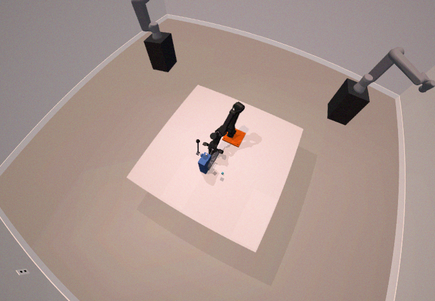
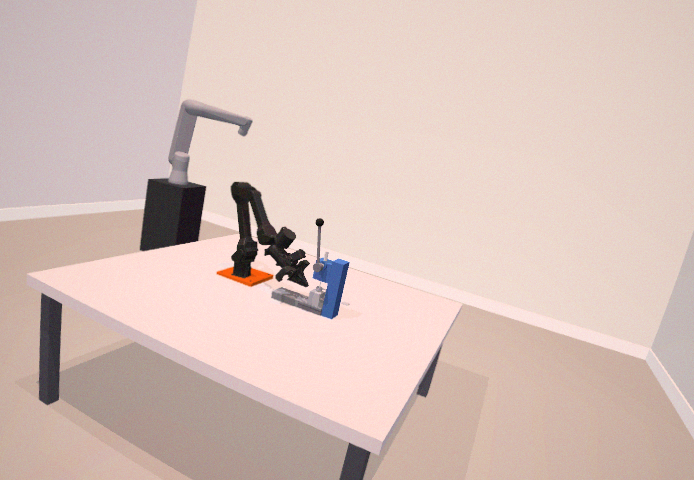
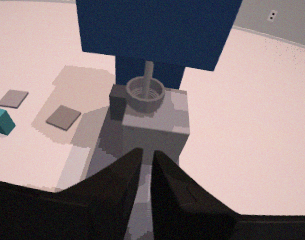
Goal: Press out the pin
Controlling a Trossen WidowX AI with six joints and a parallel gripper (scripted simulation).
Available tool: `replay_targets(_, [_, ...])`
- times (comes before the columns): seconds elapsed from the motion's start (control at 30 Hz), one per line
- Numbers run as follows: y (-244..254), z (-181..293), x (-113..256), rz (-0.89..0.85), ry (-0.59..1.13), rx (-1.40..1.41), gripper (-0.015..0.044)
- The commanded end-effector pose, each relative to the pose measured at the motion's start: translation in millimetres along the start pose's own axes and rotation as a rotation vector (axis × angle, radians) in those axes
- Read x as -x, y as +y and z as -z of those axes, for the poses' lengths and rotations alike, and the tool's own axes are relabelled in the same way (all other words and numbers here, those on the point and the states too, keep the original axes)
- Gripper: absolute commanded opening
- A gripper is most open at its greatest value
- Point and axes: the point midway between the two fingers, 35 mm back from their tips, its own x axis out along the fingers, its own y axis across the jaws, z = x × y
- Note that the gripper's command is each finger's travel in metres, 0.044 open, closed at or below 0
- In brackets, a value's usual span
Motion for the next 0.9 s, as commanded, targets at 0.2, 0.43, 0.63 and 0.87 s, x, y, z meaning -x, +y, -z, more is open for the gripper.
replay_targets(0.2, [6, -9, 36, -0.002, -0.009, -0.001, 0.003])
replay_targets(0.43, [-1, 15, -1, -0.001, -0.01, 0.0, 0.003])
replay_targets(0.63, [-4, 33, -16, -0.001, -0.01, 0.0, 0.0056])
replay_targets(0.87, [-4, 33, -16, -0.001, -0.01, 0.0, 0.024])
